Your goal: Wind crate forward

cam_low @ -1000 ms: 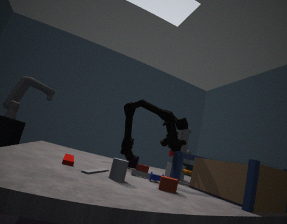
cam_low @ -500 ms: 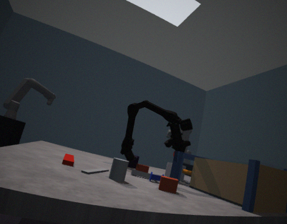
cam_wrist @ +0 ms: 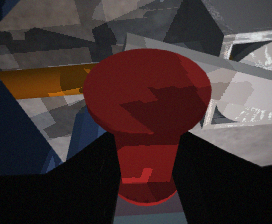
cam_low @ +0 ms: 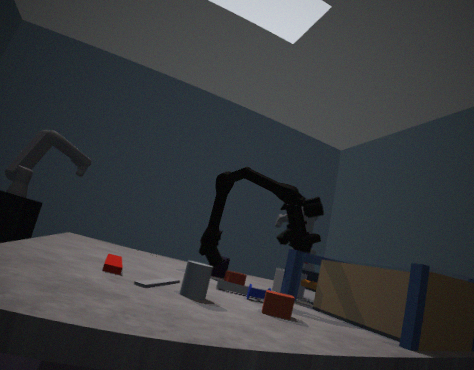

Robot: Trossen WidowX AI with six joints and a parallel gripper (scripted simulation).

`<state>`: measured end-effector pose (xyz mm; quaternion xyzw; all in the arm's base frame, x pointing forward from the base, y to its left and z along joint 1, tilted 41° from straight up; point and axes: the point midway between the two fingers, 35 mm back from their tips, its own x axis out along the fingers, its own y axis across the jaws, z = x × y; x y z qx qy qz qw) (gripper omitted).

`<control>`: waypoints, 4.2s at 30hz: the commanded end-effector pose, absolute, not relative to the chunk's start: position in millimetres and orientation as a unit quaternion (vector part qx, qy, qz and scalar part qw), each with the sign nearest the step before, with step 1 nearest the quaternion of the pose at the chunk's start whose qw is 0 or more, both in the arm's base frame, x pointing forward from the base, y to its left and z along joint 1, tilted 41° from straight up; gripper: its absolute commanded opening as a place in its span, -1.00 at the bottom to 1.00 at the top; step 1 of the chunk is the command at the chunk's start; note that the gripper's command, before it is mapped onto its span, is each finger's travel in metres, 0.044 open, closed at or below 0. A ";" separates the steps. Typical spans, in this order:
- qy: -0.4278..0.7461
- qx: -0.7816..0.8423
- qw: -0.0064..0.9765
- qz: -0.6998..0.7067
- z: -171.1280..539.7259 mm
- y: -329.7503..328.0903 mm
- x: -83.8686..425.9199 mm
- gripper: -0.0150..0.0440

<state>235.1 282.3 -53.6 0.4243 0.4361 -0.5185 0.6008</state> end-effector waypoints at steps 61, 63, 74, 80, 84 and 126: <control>0.436 0.426 0.600 -0.518 -116.8 350.5 208.4 -0.49; 0.436 0.426 0.600 -0.518 -118.4 352.1 206.3 -0.49; 0.436 0.426 0.600 -0.518 -125.9 359.2 193.4 -0.49; 0.436 0.426 0.600 -0.518 -128.8 361.8 187.1 -0.49; 0.437 0.426 0.600 -0.518 -130.2 363.0 183.9 -0.49; 0.437 0.426 0.600 -0.518 -134.5 366.4 171.9 -0.49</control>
